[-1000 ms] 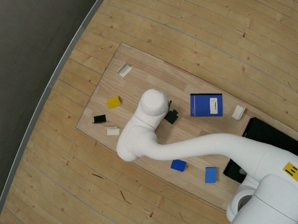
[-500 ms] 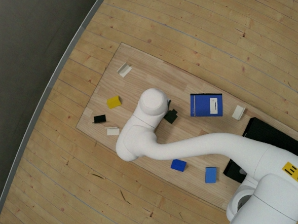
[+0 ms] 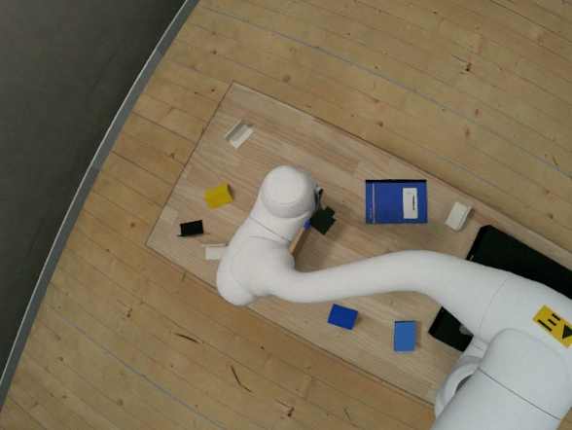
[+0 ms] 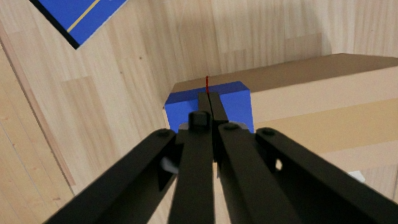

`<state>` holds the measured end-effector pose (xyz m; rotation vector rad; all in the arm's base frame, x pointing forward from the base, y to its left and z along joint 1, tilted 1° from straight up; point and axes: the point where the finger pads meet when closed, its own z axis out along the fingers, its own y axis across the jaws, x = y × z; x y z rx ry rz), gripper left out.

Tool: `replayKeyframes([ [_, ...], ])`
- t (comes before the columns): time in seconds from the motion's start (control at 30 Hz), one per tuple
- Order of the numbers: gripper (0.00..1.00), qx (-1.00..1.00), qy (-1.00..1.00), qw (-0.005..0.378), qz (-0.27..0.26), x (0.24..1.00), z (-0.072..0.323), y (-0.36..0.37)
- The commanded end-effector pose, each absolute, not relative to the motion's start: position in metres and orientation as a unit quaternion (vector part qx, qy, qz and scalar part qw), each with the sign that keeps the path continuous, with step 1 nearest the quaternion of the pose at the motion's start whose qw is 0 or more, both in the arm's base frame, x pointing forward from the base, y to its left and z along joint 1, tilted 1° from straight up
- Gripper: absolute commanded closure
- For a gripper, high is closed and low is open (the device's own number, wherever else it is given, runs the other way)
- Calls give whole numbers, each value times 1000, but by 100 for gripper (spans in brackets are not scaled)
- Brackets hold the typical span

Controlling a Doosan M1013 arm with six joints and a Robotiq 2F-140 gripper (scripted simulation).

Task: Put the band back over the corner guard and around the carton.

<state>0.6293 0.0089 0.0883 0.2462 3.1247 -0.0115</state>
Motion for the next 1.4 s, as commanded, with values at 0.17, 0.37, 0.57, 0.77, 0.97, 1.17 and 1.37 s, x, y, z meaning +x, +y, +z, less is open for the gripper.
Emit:
replayKeyframes([
  [0.17, 90, 78, 997, 3, -3, 639, 89, 10],
  [0.37, 90, 78, 997, 3, -3, 641, 89, 10],
  [0.57, 90, 78, 997, 3, -3, 641, 90, 10],
  [0.77, 90, 78, 997, 5, -3, 641, 84, 10],
  [0.97, 90, 78, 997, 3, -3, 639, 76, 10],
  [1.17, 90, 79, 997, 2, -3, 639, 75, 10],
  [1.37, 90, 79, 997, 2, -3, 638, 76, 10],
])
